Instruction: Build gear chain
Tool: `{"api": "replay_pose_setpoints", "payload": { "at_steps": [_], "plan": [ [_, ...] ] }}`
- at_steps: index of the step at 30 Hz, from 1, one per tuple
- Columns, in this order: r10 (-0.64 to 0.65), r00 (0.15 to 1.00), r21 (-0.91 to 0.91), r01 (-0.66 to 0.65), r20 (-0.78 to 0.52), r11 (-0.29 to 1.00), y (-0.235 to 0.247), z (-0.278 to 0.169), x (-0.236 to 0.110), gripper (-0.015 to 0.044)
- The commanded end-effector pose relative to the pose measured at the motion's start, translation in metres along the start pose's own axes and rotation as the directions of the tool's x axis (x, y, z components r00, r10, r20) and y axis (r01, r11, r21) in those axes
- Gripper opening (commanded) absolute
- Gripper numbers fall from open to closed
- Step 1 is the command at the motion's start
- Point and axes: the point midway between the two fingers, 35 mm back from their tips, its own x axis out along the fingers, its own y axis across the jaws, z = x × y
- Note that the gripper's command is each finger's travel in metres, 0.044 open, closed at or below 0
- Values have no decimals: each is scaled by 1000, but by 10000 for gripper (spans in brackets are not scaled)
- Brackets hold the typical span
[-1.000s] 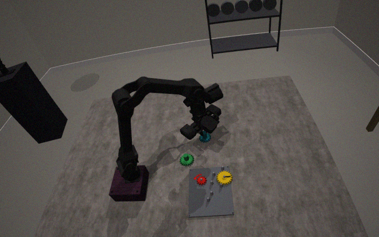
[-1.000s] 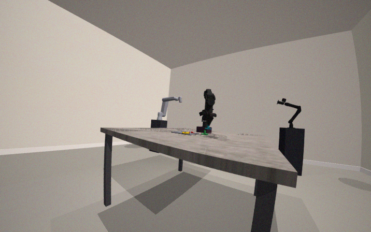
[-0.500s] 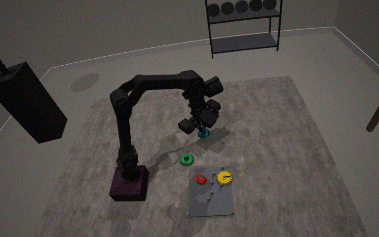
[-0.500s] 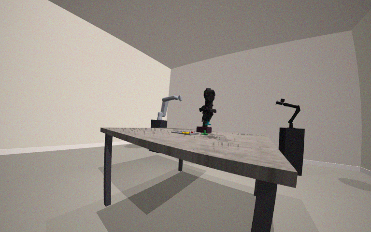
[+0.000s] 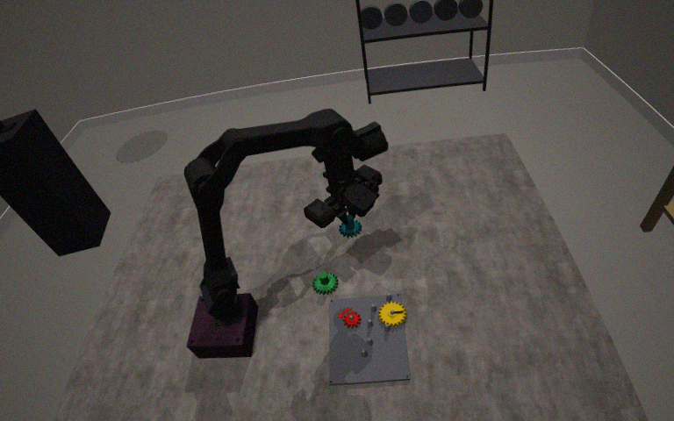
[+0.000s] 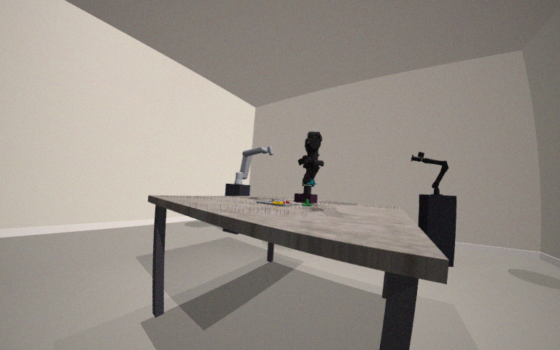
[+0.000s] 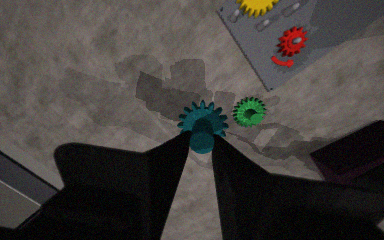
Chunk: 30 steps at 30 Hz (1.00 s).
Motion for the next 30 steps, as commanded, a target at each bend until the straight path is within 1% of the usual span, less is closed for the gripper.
{"api": "replay_pose_setpoints", "payload": {
  "at_steps": [1,8,30],
  "plan": [
    [14,1000,-3,-14,-3,1000,-1,0,-12,0],
    [14,1000,-3,-14,-3,1000,-2,5,-10,0],
    [12,1000,-3,-12,2,1000,-23,57,15,0]
  ]
}}
